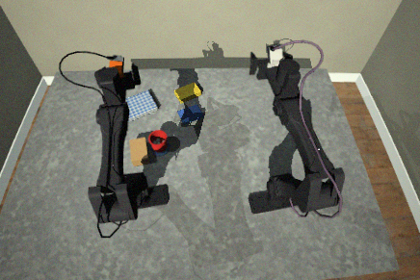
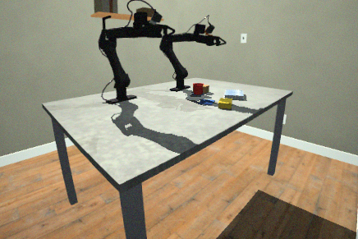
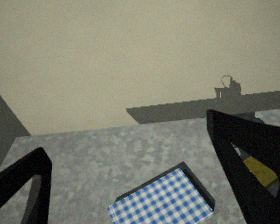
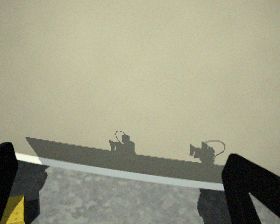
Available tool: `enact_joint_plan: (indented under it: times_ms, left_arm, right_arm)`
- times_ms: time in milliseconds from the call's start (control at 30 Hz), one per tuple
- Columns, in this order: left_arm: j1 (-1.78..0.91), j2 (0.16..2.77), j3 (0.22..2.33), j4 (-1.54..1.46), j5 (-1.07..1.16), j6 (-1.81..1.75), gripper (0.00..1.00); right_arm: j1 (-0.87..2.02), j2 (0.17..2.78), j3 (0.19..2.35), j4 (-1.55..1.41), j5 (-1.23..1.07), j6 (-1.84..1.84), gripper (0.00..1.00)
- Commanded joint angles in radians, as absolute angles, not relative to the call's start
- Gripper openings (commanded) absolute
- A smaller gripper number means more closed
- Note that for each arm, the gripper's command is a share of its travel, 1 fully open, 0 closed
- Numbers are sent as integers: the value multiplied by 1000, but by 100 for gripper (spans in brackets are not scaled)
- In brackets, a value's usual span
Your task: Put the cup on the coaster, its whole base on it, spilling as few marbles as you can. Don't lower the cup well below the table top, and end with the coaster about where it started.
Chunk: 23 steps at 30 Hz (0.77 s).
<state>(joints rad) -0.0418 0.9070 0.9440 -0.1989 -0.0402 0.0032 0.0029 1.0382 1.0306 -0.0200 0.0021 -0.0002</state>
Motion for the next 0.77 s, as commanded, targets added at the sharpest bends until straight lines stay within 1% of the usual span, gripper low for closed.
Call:
enact_joint_plan:
  times_ms: [0,267,733]
  left_arm:
    - [-11,965,1010,-30,-5,3,100]
    - [6,1048,1059,7,0,-7,100]
    - [6,1052,1061,5,0,-7,100]
  right_arm:
    - [-6,1052,1062,4,0,0,100]
    - [-6,1052,1062,4,0,0,100]
    - [-6,1052,1062,4,0,0,100]
